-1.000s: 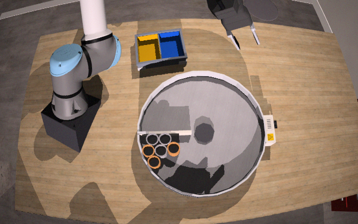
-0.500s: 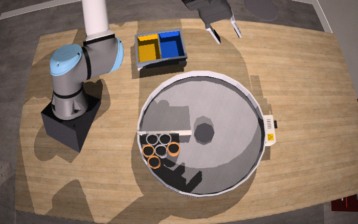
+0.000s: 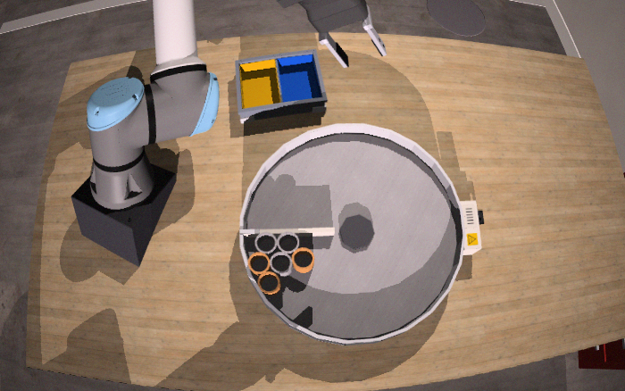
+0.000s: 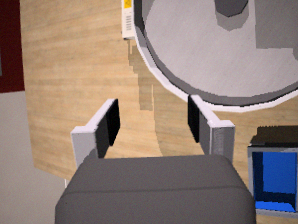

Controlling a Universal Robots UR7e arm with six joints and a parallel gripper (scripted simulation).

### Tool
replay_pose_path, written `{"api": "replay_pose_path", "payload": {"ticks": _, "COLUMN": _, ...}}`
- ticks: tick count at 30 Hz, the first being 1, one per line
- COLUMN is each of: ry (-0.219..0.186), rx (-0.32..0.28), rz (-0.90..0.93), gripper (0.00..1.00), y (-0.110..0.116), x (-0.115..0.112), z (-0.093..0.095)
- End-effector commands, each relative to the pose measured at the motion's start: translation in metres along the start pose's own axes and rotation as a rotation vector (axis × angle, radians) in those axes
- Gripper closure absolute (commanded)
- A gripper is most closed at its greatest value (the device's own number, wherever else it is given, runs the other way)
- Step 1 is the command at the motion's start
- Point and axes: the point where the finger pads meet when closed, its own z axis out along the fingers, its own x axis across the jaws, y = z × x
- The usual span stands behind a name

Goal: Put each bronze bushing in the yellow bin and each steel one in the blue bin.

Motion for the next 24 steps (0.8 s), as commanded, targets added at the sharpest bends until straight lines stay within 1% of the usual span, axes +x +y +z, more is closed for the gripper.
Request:
{"api": "replay_pose_path", "payload": {"ticks": 1, "ry": 0.000, "rx": -0.023, "rz": -0.011, "gripper": 0.00, "y": 0.001, "x": 0.027, "z": -0.032}}
{"api": "replay_pose_path", "payload": {"ticks": 6, "ry": 0.001, "rx": -0.027, "rz": -0.013, "gripper": 0.00, "y": 0.002, "x": 0.039, "z": -0.045}}
{"api": "replay_pose_path", "payload": {"ticks": 18, "ry": 0.001, "rx": -0.027, "rz": -0.013, "gripper": 0.00, "y": 0.002, "x": 0.039, "z": -0.045}}
{"api": "replay_pose_path", "payload": {"ticks": 19, "ry": 0.058, "rx": -0.011, "rz": 0.001, "gripper": 0.00, "y": 0.001, "x": 0.035, "z": -0.042}}
{"api": "replay_pose_path", "payload": {"ticks": 21, "ry": 0.159, "rx": -0.036, "rz": 0.001, "gripper": 0.00, "y": 0.002, "x": 0.036, "z": -0.043}}
{"api": "replay_pose_path", "payload": {"ticks": 23, "ry": 0.175, "rx": -0.040, "rz": 0.000, "gripper": 0.00, "y": 0.001, "x": 0.036, "z": -0.043}}
{"api": "replay_pose_path", "payload": {"ticks": 24, "ry": 0.190, "rx": -0.043, "rz": 0.000, "gripper": 0.00, "y": 0.002, "x": 0.036, "z": -0.043}}
